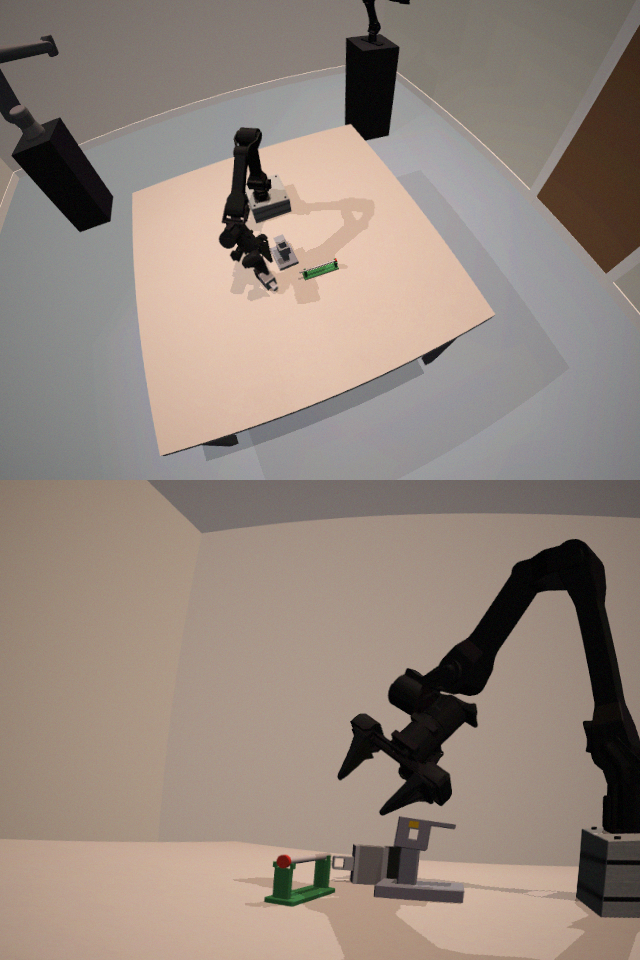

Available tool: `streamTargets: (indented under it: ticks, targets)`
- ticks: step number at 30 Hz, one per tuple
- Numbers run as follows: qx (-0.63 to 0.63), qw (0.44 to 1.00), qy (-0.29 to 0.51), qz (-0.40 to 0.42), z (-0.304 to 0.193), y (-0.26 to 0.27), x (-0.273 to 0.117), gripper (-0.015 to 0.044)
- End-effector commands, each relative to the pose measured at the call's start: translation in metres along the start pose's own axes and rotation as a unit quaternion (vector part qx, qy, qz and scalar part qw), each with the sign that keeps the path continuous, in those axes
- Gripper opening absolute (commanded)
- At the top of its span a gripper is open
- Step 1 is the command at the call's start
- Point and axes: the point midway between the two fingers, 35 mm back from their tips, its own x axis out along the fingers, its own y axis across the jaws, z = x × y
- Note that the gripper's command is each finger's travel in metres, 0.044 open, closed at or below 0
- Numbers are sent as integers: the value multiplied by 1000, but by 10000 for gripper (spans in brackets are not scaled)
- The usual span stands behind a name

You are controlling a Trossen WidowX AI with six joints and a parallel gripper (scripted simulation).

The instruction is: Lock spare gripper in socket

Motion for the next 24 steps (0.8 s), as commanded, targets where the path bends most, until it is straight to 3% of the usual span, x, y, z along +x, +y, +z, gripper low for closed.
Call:
streamTargets:
  ticks: [1, 5, 24]
  targets:
    - [375, 917, 74, 111, 12, -10, -43, 440]
    - [455, 877, 94, 118, 14, -14, -49, 440]
    - [458, 876, 95, 118, 16, -15, -48, 440]
